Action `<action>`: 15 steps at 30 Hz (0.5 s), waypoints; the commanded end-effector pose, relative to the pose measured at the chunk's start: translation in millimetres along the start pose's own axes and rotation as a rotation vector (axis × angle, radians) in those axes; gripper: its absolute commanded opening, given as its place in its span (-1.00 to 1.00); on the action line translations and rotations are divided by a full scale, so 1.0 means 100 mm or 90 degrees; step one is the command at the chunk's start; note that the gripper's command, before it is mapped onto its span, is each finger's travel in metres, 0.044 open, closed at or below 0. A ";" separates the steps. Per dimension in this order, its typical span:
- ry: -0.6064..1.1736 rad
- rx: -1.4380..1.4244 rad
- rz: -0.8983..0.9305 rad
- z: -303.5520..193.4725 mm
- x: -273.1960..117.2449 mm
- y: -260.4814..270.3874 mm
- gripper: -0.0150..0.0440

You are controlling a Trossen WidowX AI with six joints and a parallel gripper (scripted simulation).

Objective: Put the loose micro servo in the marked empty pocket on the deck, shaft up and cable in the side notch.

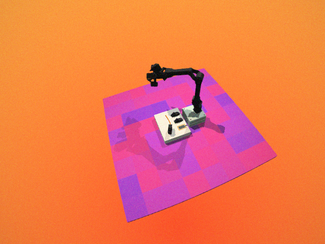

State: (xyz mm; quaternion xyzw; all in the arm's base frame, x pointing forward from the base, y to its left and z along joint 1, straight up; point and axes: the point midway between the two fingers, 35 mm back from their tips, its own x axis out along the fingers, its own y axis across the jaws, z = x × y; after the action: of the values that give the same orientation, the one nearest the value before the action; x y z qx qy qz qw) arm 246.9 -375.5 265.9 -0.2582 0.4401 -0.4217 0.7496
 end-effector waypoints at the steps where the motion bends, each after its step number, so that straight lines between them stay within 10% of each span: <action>1: -0.017 -0.041 0.075 0.16 -0.06 0.41 1.00; 15: -0.065 -0.205 0.310 0.48 -0.61 1.75 1.00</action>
State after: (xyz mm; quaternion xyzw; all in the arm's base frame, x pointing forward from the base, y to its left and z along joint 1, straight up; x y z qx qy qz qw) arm 334.4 -259.0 196.1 -0.2798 0.5014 -0.1875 0.7970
